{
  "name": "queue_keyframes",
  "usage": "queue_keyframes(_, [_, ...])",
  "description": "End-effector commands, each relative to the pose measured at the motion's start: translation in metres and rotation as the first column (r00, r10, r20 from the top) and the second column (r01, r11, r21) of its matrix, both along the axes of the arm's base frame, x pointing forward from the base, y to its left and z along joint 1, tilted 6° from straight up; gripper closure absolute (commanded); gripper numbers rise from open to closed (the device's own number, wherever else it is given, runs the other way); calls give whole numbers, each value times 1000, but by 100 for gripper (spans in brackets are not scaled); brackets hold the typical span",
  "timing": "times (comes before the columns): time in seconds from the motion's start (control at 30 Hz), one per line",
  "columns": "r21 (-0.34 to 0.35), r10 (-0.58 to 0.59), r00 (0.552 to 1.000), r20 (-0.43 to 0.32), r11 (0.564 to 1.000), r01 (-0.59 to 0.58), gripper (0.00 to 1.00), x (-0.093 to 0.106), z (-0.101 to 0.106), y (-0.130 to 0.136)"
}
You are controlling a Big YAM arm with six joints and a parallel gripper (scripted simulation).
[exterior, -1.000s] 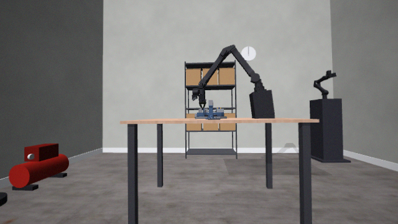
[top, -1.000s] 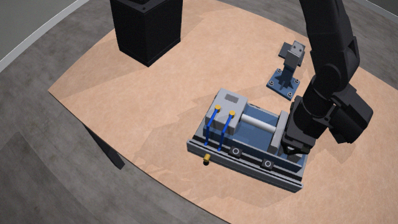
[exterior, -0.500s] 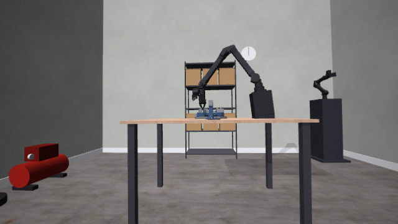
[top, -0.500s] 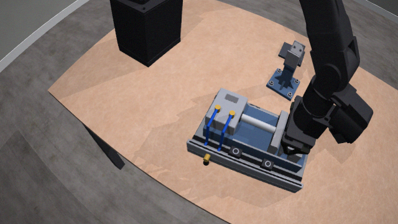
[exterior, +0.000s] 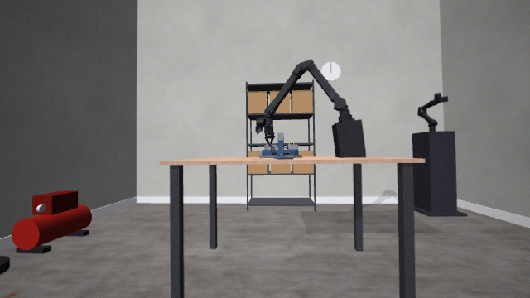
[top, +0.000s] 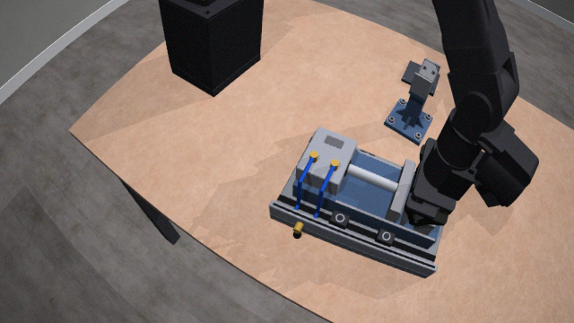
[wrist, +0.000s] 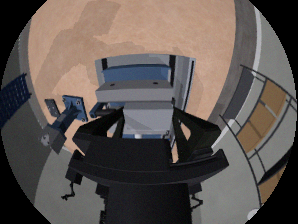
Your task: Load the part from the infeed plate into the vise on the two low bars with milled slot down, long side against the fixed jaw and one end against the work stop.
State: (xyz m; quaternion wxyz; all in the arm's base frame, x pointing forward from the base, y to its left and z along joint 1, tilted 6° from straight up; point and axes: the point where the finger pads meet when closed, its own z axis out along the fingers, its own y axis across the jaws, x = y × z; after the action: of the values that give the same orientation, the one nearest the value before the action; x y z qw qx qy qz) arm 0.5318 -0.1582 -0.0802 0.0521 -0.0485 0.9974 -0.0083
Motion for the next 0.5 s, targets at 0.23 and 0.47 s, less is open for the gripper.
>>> queue_keyframes(0.23, [-4,0,1000,18,1000,0,26,10,4,3])
queue_keyframes(0.47, [-4,0,1000,18,1000,0,26,10,4,3])
